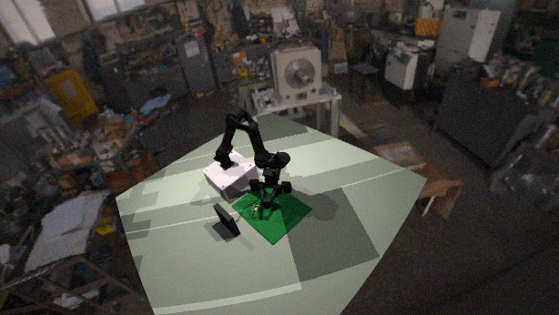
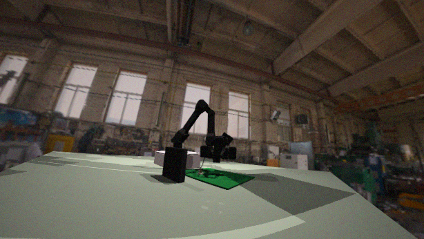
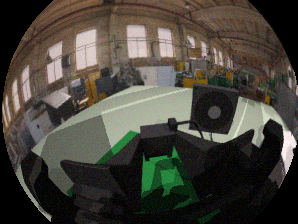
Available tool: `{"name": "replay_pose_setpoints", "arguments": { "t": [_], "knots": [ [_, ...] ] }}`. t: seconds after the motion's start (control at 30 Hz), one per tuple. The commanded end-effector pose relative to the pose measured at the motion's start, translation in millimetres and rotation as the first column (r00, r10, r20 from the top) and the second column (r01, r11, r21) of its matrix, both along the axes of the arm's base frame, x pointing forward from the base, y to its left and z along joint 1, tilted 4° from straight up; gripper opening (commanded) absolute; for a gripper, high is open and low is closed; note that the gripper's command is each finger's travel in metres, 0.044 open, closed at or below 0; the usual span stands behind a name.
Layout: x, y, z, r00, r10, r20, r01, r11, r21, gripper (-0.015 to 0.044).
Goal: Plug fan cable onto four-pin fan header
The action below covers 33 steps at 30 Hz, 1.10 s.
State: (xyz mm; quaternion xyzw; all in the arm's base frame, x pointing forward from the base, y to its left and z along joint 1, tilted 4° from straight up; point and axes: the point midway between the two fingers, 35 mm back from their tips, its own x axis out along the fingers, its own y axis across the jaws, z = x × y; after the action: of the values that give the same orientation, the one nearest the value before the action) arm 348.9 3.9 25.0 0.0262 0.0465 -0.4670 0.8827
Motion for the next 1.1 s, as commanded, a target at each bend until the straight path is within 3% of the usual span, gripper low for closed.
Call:
{"name": "replay_pose_setpoints", "arguments": {
  "t": [0.0, 1.07],
  "knots": [
    [-1.6, -0.9, -5.1, 1.000, 0.003, -0.014, -0.003, 1.000, -0.005, 0.0000],
    [-1.8, -1.9, -16.3, 1.000, 0.003, -0.014, -0.003, 1.000, -0.005, 0.0000]
  ]
}}
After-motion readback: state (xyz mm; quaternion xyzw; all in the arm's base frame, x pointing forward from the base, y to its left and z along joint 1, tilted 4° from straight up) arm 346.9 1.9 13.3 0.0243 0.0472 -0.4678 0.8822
